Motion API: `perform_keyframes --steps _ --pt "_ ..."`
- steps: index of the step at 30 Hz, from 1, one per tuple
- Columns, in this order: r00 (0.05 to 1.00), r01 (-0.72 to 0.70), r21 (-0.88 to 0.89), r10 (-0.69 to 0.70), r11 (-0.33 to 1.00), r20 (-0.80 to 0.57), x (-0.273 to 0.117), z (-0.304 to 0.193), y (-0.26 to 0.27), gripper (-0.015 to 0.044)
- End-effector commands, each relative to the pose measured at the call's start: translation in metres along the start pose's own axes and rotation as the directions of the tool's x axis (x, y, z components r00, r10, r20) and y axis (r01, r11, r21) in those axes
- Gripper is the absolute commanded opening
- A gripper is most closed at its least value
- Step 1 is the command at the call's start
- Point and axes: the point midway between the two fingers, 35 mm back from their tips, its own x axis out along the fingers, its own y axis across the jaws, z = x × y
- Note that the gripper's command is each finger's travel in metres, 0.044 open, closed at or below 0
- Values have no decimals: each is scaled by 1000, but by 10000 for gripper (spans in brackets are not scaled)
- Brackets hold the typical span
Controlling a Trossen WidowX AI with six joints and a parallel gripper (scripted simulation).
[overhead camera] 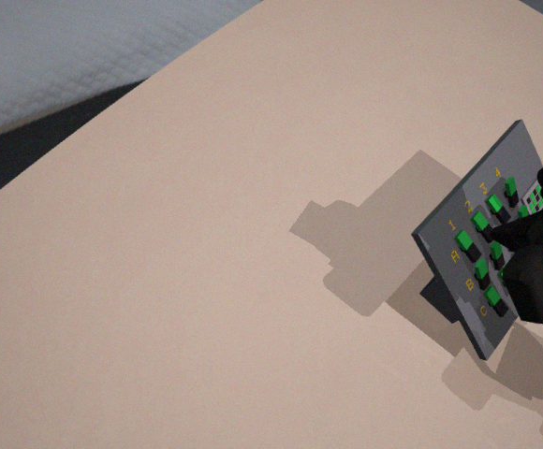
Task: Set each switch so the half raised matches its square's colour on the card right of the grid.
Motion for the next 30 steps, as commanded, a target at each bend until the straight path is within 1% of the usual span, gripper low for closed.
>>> perform_keyframes --steps 1,30 --pt "1000 -1 -3 1 1000 1 0 0 0 0" --pt "1000 -1 -3 1 1000 1 3 0 0 0"
